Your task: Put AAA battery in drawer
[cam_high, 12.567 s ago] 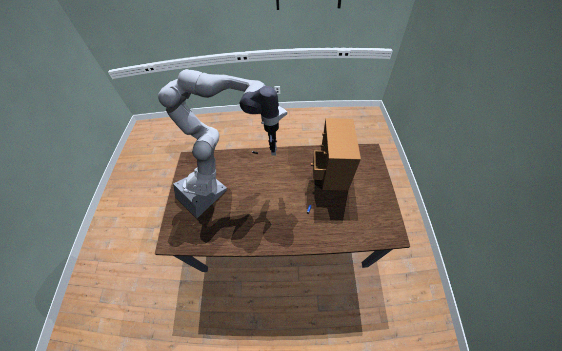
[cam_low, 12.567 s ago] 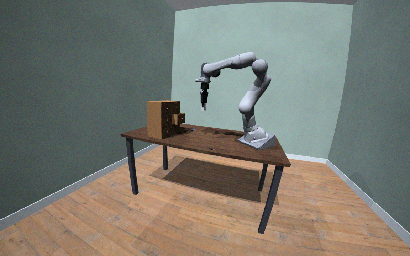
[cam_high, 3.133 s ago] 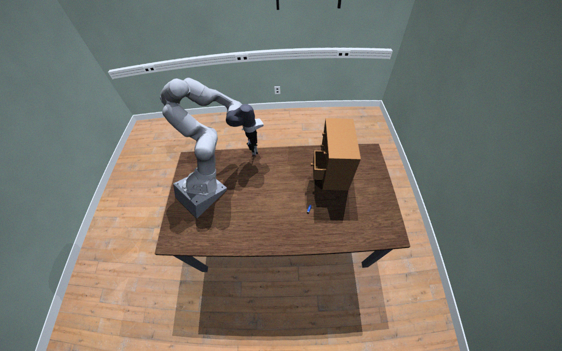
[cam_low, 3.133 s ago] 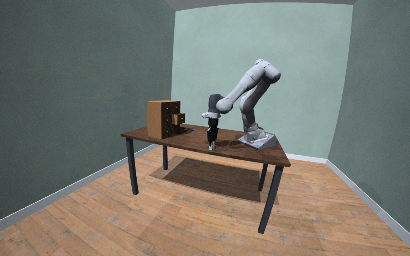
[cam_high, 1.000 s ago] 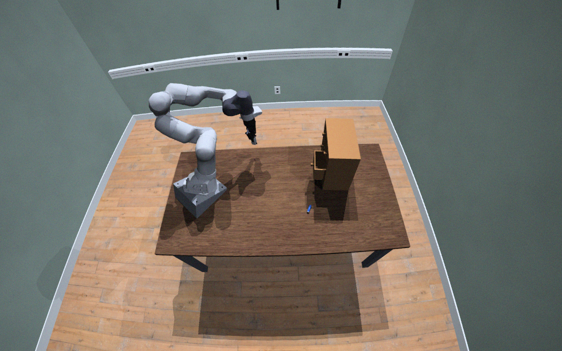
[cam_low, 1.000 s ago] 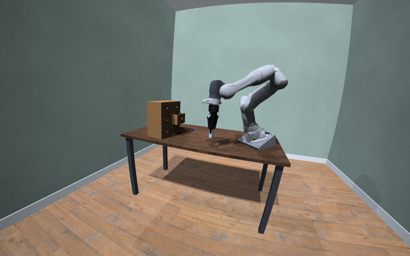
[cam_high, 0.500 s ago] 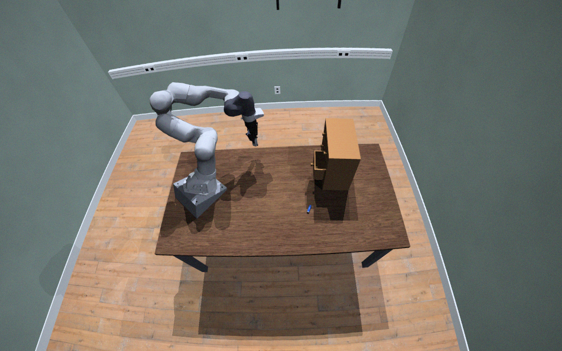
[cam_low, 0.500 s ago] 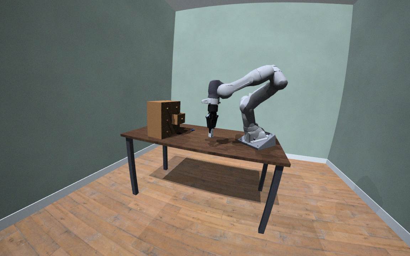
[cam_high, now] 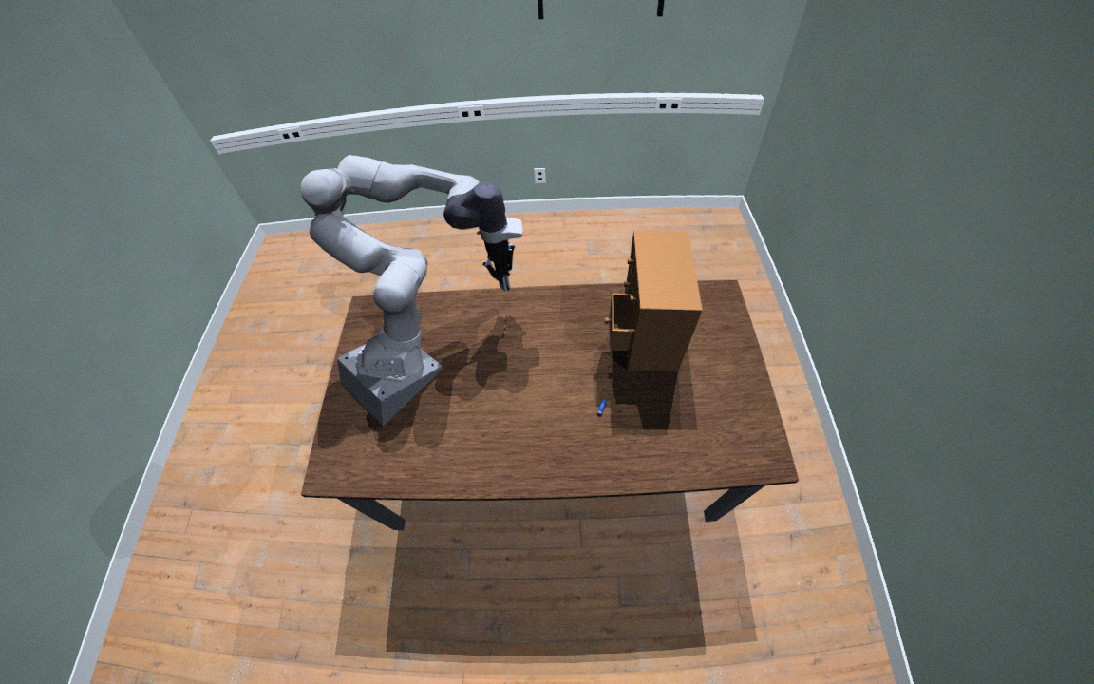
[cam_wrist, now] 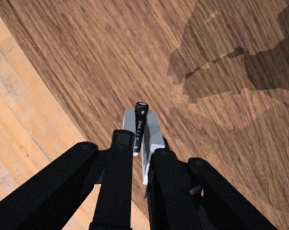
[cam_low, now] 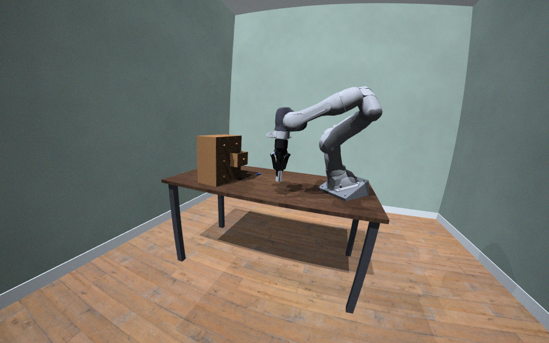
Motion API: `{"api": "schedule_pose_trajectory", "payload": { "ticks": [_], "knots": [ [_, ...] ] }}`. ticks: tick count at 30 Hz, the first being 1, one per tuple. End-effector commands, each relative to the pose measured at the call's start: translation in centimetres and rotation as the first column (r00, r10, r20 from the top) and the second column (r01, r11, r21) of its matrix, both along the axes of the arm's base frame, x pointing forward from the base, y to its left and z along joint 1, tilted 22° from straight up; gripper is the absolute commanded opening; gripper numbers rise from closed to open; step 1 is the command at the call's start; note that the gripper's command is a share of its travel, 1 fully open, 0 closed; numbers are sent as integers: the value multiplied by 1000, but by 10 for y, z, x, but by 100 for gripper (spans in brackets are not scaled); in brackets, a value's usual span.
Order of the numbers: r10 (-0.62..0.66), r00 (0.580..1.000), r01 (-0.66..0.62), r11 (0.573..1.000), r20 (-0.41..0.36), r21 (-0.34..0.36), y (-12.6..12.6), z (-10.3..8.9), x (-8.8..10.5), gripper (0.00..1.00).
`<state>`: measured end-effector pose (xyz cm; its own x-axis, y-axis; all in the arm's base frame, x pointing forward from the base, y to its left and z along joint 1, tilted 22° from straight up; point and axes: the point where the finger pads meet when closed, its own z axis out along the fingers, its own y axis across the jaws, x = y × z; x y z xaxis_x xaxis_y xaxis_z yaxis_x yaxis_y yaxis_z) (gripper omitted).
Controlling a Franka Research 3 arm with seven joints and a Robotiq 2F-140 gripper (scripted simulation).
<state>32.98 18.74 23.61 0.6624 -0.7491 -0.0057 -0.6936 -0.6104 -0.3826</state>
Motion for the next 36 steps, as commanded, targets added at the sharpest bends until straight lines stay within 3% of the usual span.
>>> {"api": "schedule_pose_trajectory", "payload": {
  "ticks": [1, 9, 16, 26, 36],
  "knots": [
    [-132, 990, 134, 990, -49, 39, -3, -1, 4, 13],
    [-262, 961, 269, 961, -94, 71, -16, -1, 16, 13],
    [-417, 895, 435, 895, -157, 102, -32, -1, 31, 13],
    [-493, 849, 518, 848, -192, 114, -40, -1, 39, 13],
    [-593, 767, 632, 765, -244, 124, -52, -1, 50, 13]
  ]
}}
